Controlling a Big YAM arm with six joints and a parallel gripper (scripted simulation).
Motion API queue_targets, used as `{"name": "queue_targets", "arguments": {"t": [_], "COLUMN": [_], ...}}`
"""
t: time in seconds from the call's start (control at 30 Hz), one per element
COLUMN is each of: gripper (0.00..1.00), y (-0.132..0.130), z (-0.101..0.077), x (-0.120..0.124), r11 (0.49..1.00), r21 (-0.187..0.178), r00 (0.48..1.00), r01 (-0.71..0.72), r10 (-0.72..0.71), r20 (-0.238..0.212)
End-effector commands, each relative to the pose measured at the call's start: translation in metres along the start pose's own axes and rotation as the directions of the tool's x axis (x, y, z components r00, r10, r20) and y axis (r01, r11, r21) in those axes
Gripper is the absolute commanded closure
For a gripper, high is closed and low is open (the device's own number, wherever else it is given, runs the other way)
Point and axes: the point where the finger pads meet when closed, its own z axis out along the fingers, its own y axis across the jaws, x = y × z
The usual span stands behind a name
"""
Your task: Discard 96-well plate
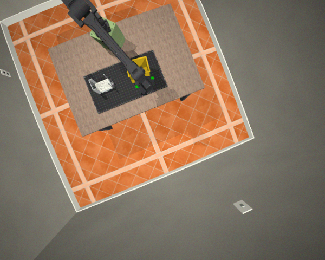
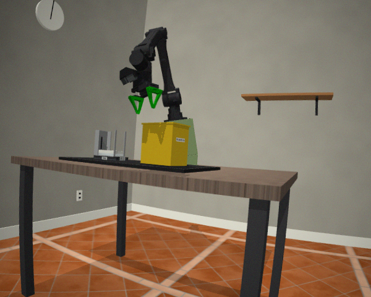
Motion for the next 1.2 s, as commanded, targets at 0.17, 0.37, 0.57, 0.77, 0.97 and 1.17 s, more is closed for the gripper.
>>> {"name": "queue_targets", "arguments": {"t": [0.17,0.37,0.57,0.77,0.97,1.17], "gripper": [0.00,0.00,0.00,0.00,0.00,0.00], "y": [-0.038,-0.058,-0.088,-0.117,-0.139,-0.167], "z": [-0.023,-0.020,-0.030,-0.035,-0.038,-0.043], "x": [-0.021,-0.020,-0.027,-0.028,-0.027,-0.025], "r11": [0.999,0.980,0.972,0.944,0.920,0.891], "r21": [-0.022,0.000,-0.004,-0.002,0.010,0.010], "r00": [0.998,0.980,0.971,0.942,0.918,0.889], "r01": [-0.048,-0.197,-0.235,-0.331,-0.393,-0.454], "r10": [0.048,0.197,0.234,0.330,0.391,0.452], "r20": [0.040,0.034,0.051,0.056,0.063,0.067]}}
